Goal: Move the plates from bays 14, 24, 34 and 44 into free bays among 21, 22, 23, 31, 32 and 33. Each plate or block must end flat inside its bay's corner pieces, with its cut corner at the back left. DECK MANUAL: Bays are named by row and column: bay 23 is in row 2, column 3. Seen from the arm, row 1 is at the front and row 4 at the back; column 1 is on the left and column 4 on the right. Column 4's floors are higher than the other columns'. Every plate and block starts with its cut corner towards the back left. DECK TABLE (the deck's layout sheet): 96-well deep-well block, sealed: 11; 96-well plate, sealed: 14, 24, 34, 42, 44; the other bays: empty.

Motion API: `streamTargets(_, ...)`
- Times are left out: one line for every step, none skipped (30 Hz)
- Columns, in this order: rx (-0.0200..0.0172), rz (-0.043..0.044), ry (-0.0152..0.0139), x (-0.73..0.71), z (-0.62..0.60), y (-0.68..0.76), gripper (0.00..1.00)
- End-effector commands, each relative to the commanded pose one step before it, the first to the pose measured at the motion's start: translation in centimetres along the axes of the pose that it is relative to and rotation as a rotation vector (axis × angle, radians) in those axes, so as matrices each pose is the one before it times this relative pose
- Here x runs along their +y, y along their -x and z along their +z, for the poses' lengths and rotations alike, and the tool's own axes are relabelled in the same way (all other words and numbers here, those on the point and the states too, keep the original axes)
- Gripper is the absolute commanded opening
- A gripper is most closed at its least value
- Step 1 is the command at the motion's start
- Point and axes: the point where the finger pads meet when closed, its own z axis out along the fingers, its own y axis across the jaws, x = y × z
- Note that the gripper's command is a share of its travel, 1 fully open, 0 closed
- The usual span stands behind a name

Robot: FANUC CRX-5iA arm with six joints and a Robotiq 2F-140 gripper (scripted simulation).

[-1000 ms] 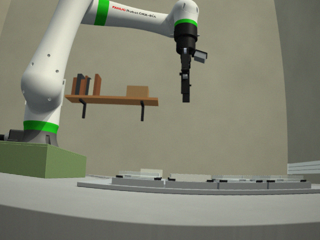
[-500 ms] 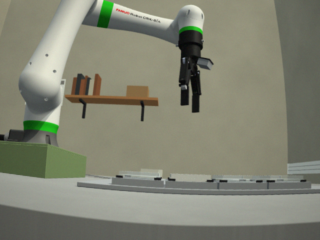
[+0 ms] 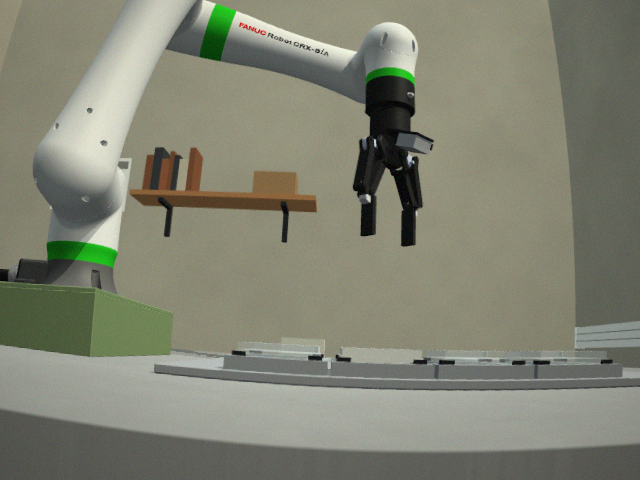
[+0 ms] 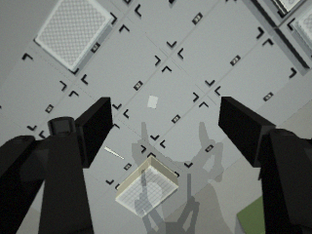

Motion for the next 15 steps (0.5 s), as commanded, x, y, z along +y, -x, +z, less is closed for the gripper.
streamTargets(0.00405,0.13747,-0.00194,0.099,1.558,-0.859,0.7)
streamTargets(-0.00053,0.02939,0.00003,0.016,0.276,-0.132,0.7)
streamTargets(0.0,0.0,0.0,0.0,0.0,0.0,0.7)
streamTargets(-0.00058,0.03332,0.00008,0.032,0.45,-0.215,0.7)
streamTargets(-0.00058,0.03332,0.00008,0.025,0.45,-0.216,0.7)
streamTargets(-0.00052,0.02946,0.00007,0.011,0.275,-0.133,0.7)
streamTargets(0.0,0.0,0.0,0.0,0.0,0.0,0.7)
streamTargets(0.0,0.0,0.0,0.0,0.0,0.0,0.7)
streamTargets(-0.00057,0.03332,0.00013,0.024,0.45,-0.216,0.7)
streamTargets(-0.00057,0.03332,0.00013,0.017,0.45,-0.217,0.7)
streamTargets(-0.0005,0.02953,0.00011,0.006,0.275,-0.133,0.7)
streamTargets(-0.00055,0.03332,0.00017,0.016,0.45,-0.218,0.7)
streamTargets(-0.00055,0.03332,0.00017,0.009,0.45,-0.219,0.7)
streamTargets(-0.00049,0.0296,0.00015,0.001,0.274,-0.134,0.7)
streamTargets(0.0,0.0,0.0,0.0,0.0,0.0,0.7)
